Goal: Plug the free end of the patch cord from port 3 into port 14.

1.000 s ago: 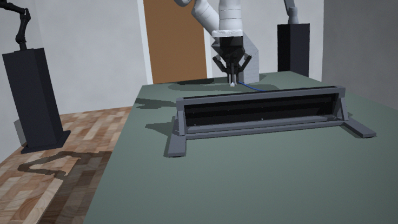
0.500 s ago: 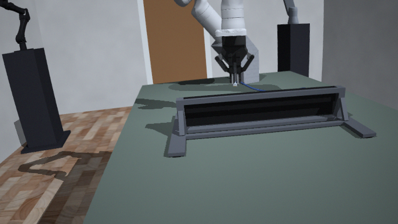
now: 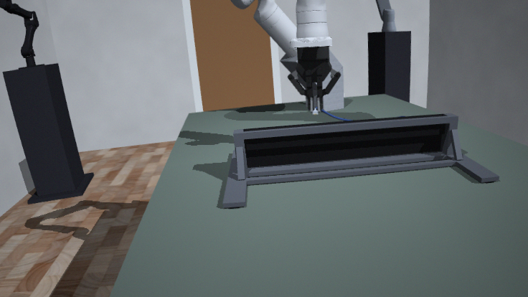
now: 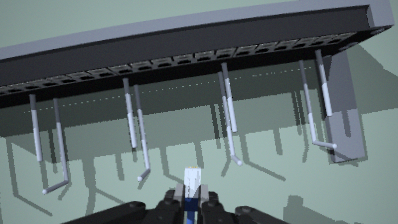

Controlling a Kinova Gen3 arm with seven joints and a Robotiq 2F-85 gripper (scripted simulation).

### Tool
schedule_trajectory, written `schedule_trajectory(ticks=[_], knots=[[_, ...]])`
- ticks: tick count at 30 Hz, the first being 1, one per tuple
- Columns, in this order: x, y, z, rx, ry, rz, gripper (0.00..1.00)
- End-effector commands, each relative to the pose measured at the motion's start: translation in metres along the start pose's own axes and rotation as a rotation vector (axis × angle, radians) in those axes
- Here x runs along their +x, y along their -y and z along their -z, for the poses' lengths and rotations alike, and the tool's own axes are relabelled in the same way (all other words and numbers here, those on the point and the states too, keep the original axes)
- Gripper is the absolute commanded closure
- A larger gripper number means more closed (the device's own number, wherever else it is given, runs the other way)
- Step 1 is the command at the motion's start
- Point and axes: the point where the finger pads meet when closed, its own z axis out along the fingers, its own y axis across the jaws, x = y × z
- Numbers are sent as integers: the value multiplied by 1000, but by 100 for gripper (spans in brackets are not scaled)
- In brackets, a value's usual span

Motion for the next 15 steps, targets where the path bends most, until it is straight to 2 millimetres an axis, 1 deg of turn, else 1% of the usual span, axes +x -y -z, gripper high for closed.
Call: schedule_trajectory(ticks=[1,15], knots=[[1,3,1,2,-2,8,100],[5,8,2,2,-2,49,100]])
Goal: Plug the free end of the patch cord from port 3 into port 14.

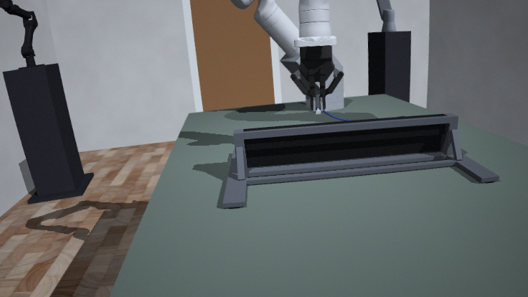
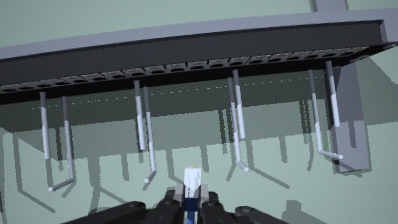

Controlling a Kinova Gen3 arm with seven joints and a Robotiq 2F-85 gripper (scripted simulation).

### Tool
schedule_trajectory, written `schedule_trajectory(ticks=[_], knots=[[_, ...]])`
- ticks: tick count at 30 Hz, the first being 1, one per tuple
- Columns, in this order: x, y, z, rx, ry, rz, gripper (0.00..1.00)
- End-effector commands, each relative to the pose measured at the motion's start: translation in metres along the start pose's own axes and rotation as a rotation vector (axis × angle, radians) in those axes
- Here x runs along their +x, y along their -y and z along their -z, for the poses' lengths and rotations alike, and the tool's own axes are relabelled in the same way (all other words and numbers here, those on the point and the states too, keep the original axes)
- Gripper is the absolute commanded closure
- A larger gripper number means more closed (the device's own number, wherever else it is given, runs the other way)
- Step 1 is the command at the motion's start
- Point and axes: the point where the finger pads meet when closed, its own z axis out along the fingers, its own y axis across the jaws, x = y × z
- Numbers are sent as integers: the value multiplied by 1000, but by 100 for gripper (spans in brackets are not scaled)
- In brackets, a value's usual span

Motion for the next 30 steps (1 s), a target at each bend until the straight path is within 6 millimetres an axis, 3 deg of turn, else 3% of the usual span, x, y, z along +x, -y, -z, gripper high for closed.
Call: schedule_trajectory(ticks=[1,30], knots=[[1,2,1,2,-2,7,100],[9,12,3,2,-3,78,100]])
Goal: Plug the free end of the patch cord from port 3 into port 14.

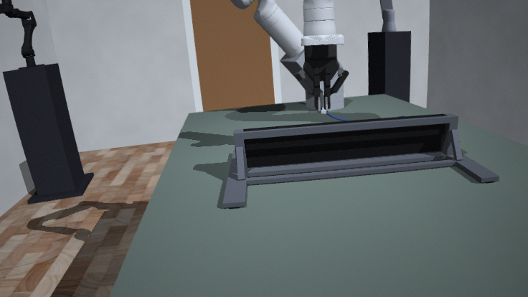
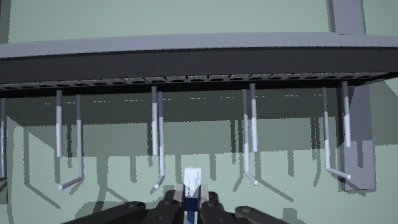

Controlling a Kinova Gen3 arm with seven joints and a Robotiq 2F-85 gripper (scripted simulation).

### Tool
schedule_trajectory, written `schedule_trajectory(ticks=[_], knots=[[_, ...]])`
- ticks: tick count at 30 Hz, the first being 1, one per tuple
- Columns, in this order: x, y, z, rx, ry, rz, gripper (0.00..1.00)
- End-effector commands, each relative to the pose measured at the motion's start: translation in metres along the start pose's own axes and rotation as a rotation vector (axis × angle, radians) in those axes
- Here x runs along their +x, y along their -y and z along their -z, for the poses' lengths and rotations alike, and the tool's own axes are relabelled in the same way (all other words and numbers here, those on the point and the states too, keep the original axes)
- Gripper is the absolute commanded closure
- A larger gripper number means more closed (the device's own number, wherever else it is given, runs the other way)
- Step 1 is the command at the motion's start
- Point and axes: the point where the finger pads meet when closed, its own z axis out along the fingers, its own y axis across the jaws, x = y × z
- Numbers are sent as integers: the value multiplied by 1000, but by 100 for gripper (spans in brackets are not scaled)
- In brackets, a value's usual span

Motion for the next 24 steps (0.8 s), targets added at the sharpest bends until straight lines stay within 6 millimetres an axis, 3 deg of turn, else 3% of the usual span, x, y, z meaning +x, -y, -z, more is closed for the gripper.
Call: schedule_trajectory(ticks=[1,24], knots=[[1,1,1,1,-2,1,100],[5,6,2,2,-2,40,100]])
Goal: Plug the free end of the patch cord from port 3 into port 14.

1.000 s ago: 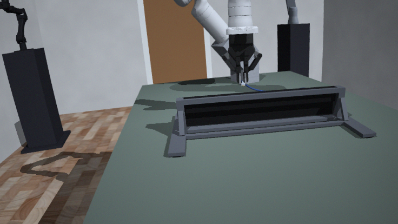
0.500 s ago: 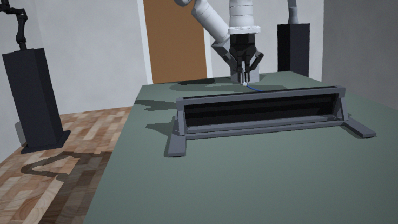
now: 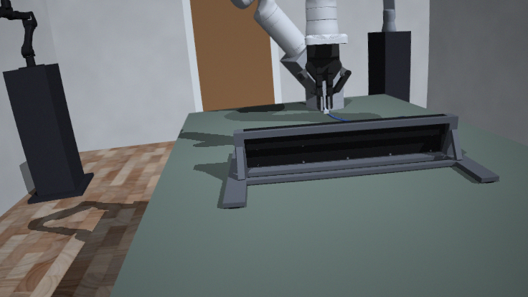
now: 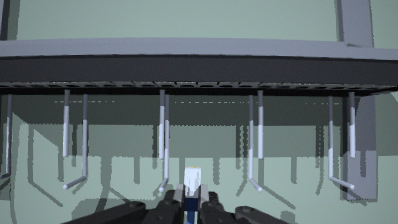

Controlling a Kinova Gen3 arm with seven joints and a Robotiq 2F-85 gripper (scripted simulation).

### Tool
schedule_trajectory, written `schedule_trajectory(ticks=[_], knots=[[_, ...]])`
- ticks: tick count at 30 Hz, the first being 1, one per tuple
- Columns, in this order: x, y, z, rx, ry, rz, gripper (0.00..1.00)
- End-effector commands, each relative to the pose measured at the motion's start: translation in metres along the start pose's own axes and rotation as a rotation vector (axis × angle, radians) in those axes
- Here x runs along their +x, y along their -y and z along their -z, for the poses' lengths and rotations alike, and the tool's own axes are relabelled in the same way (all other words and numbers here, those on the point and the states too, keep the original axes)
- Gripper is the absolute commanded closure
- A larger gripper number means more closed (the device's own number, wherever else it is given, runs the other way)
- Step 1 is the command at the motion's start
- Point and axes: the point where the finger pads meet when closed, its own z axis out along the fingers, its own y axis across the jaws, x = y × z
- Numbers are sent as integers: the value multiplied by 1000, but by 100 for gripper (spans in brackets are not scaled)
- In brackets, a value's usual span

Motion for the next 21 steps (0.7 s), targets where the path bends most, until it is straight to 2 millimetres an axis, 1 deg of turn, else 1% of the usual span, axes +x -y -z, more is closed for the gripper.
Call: schedule_trajectory(ticks=[1,21], knots=[[1,1,1,1,-2,3,100],[3,4,2,2,-2,24,100]])
